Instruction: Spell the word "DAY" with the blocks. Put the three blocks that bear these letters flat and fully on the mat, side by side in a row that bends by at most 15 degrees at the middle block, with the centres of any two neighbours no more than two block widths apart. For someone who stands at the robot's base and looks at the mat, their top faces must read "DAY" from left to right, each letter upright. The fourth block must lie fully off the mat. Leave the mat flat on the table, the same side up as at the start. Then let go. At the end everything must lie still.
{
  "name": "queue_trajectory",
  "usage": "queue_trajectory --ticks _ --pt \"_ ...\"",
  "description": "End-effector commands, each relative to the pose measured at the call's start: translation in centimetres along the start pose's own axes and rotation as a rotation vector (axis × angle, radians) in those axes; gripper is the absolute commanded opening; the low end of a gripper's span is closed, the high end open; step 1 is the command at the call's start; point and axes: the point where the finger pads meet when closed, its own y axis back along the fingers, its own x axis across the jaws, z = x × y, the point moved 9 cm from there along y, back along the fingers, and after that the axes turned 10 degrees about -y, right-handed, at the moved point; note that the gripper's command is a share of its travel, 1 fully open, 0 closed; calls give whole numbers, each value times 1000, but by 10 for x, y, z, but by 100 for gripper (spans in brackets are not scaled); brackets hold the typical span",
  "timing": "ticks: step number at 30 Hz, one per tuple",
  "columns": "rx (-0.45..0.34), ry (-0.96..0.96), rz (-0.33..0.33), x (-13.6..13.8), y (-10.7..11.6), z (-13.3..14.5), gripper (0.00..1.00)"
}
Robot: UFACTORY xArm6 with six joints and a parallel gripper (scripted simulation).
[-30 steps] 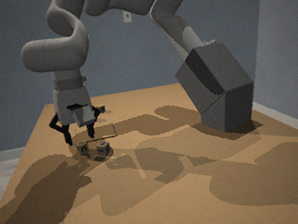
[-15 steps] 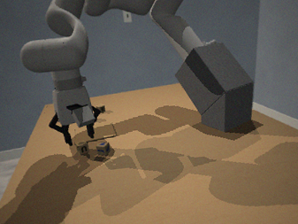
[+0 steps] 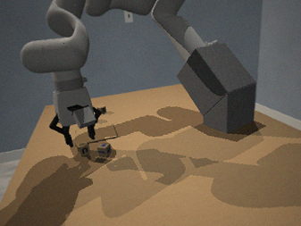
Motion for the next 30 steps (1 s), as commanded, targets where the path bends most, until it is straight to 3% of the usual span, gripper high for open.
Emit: queue_trajectory --ticks 1,16,30 --pt "1 -1 3 1 1 0 69" --pt "1 -1 3 1 -1 0 69" --pt "1 -1 3 1 -22 0 69"
